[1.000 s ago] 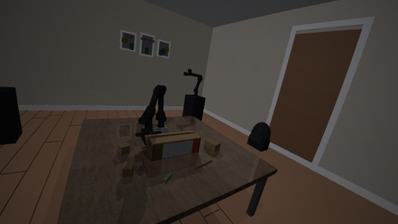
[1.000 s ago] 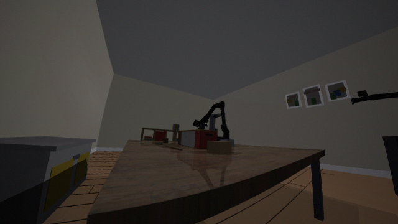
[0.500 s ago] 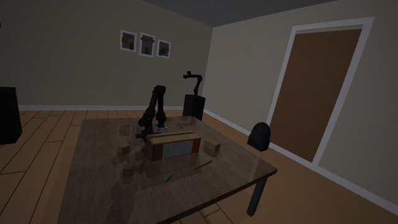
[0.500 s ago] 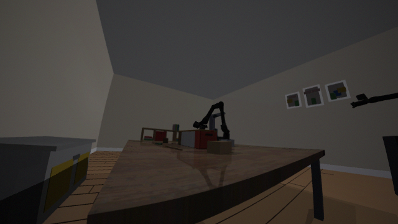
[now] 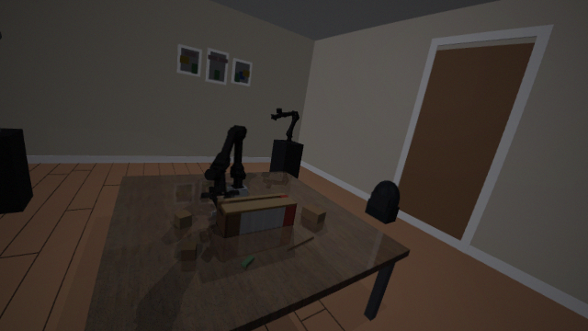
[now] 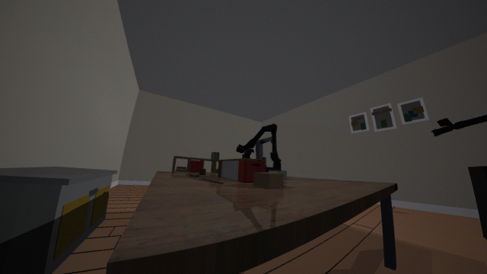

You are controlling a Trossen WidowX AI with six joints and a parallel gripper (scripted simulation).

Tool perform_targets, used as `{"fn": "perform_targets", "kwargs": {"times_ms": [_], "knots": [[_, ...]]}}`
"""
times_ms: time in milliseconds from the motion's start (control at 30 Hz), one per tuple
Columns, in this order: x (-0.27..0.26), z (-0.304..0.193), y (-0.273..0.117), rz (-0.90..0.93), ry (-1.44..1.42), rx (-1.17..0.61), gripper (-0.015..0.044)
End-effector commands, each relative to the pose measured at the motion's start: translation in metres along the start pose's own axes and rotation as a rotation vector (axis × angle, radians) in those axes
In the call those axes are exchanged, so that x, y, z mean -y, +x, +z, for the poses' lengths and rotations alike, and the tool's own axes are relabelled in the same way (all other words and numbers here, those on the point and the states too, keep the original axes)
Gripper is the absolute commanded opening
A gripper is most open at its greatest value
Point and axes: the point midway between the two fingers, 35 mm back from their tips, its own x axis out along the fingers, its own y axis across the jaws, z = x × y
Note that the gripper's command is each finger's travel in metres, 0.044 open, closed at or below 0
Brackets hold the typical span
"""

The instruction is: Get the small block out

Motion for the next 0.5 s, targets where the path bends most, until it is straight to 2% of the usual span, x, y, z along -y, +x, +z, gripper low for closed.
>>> {"fn": "perform_targets", "kwargs": {"times_ms": [0,200,467], "knots": [[-0.002,-0.009,-0.022,0.01,0.015,0.002,0.0],[0.0,-0.012,-0.028,0.016,0.031,0.005,0.0],[0.013,-0.026,-0.058,0.095,0.173,0.006,0.0]]}}
